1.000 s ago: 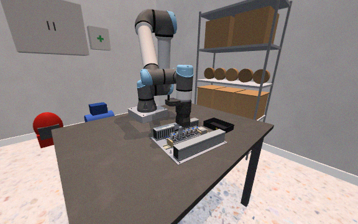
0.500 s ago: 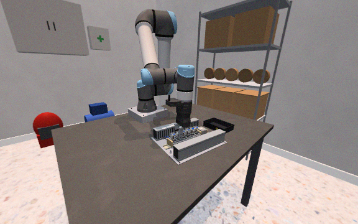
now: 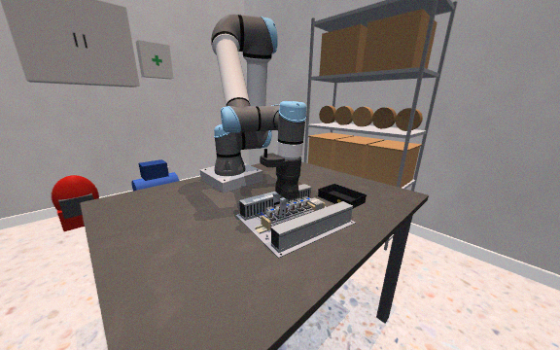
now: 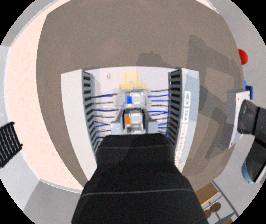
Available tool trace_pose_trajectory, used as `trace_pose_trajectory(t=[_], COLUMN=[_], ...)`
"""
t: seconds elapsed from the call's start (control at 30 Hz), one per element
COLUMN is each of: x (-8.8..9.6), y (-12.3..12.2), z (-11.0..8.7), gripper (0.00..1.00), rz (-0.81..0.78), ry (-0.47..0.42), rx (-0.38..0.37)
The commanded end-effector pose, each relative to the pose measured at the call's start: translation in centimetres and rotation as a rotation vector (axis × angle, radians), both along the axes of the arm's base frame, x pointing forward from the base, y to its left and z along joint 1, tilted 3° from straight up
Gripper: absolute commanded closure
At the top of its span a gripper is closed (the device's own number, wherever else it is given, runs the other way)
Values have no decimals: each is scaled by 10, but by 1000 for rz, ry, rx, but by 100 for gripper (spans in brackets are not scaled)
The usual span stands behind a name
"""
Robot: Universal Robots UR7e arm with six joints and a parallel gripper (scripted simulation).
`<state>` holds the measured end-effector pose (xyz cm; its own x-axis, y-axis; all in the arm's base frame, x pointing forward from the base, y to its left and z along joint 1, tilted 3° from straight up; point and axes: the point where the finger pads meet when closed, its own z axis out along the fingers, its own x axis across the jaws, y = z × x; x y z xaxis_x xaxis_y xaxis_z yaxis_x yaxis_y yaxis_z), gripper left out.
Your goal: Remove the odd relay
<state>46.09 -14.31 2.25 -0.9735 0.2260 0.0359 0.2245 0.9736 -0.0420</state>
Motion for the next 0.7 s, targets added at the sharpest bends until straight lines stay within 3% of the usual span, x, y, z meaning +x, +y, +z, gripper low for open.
trace_pose_trajectory(t=[0.0, 0.67], x=[1, 1], y=[0, 0], z=[0, 0], gripper=[100, 100], rz=[0, -1], ry=[11, 35], rx=[2, 7])
